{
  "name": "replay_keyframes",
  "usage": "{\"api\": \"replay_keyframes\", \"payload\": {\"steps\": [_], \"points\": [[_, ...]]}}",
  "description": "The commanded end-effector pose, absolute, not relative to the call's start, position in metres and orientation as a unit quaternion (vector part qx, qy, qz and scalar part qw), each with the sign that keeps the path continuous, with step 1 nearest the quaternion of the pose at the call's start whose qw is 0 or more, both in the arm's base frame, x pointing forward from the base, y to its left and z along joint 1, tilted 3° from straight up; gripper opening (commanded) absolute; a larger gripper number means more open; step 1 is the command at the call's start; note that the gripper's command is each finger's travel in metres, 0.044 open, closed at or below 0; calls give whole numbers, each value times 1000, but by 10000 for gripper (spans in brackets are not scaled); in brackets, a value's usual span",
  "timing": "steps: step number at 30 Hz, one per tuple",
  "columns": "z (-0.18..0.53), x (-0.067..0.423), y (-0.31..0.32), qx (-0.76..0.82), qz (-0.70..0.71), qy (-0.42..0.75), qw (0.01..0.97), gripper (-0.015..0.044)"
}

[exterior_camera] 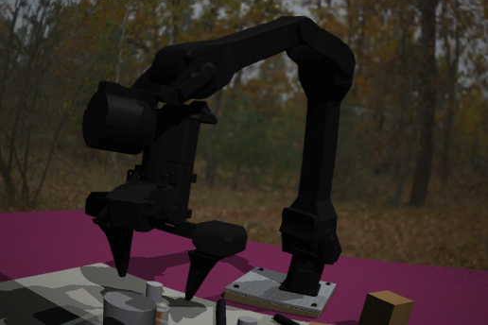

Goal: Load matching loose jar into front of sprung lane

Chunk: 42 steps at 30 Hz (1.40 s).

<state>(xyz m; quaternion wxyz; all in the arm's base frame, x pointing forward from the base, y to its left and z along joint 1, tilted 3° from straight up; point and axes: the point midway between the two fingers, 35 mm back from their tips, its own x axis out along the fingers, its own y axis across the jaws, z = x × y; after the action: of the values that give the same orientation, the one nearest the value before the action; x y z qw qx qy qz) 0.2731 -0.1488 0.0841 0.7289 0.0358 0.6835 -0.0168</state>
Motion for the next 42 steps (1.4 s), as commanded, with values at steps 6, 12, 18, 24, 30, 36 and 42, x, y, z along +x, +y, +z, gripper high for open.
{"api": "replay_keyframes", "payload": {"steps": [6, 12, 18, 24, 30, 36, 42], "points": [[70, 274, -148, 39, -17, 683, 729, 440], [60, 275, -147, 39, -17, 683, 729, 440], [51, 275, -147, 39, -17, 683, 729, 440], [50, 275, -147, 39, -17, 683, 729, 335], [50, 275, -147, 39, -17, 683, 729, 177], [50, 275, -147, 39, -17, 683, 729, 138], [60, 269, -151, 23, -18, 695, 718, 0]]}}
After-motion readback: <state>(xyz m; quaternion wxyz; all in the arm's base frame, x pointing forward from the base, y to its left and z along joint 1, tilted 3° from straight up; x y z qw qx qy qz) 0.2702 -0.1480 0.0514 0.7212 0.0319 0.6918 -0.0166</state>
